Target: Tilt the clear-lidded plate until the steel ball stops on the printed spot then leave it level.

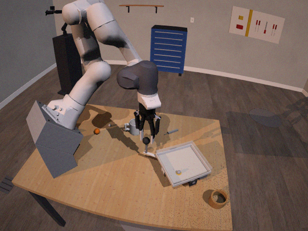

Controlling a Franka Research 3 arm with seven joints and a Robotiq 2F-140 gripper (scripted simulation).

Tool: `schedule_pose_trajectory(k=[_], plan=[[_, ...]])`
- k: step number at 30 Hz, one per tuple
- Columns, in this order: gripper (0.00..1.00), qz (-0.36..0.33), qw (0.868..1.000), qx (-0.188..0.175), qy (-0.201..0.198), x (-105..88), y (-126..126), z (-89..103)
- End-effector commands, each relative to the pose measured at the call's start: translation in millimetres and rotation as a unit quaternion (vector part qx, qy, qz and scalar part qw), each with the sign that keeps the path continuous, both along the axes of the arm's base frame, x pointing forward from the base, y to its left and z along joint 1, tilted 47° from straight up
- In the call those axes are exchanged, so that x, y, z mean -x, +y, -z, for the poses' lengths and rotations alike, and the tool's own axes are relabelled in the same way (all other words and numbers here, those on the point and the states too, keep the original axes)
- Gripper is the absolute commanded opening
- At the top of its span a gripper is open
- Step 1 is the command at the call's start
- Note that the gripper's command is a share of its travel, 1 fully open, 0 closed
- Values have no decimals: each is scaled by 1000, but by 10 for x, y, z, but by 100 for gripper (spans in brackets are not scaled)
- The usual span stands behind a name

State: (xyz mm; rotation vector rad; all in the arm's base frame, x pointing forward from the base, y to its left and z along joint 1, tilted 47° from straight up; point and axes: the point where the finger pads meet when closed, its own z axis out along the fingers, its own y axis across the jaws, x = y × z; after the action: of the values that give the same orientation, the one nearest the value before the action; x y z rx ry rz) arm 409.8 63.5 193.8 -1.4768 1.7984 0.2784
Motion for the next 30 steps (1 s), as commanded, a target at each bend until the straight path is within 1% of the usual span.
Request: schedule_pose_trajectory(k=[1, 11, 26, 27, 30], plan=[[36, -6, 1000, 0, 5, 65, -20, -22], [36, -6, 1000, 0, 5, 126, -111, -124], [36, -6, 1000, 0, 5, 148, -144, -160], [100, -6, 1000, 0, 5, 148, -144, -160], [100, -6, 1000, 0, 5, 148, -144, -160]])
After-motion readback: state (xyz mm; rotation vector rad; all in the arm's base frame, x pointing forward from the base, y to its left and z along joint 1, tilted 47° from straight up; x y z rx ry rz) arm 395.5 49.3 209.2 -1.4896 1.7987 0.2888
